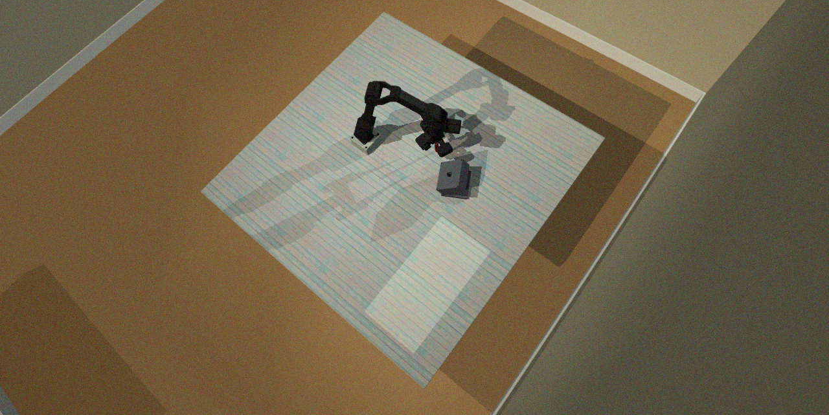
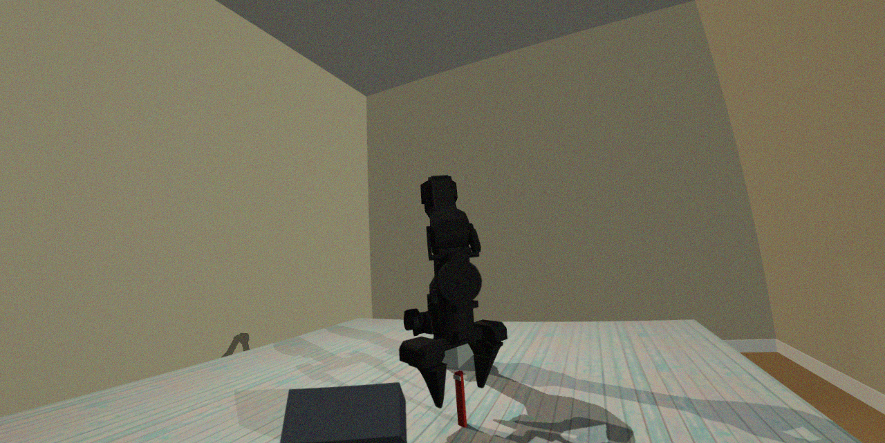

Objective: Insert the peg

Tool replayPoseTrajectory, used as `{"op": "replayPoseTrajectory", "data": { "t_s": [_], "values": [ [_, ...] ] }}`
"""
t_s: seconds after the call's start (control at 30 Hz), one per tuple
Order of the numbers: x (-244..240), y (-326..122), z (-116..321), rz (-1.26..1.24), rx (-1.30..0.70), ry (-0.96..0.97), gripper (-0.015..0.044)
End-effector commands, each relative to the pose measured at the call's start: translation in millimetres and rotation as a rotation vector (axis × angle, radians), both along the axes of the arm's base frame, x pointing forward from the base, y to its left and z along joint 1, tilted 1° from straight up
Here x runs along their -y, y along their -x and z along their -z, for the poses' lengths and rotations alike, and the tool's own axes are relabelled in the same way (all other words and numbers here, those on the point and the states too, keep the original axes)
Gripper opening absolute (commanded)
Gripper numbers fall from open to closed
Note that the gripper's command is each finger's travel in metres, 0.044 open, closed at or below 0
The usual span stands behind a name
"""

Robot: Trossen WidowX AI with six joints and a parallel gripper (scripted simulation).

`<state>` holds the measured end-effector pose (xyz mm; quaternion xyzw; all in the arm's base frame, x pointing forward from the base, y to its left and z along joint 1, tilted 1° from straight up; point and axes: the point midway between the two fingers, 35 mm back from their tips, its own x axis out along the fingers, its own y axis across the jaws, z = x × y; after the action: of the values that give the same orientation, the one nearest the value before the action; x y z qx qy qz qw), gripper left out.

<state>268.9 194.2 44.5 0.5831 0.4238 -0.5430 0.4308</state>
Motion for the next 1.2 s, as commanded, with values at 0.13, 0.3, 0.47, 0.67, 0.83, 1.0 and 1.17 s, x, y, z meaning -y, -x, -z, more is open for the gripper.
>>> {"op": "replayPoseTrajectory", "data": {
  "t_s": [0.13,0.3,0.47,0.67,0.83,1.0,1.17],
  "values": [
    [0,0,2,0.000,-0.001,0.001,0.0361],
    [0,0,2,0.000,-0.001,0.001,0.0230],
    [0,0,2,0.000,-0.001,0.001,0.0099],
    [0,0,2,0.000,-0.001,0.001,0.0020],
    [0,0,2,0.000,-0.001,0.001,0.0000],
    [0,0,-5,0.000,-0.002,0.001,0.0000],
    [0,0,-25,0.001,-0.003,0.000,0.0000]
  ]
}}
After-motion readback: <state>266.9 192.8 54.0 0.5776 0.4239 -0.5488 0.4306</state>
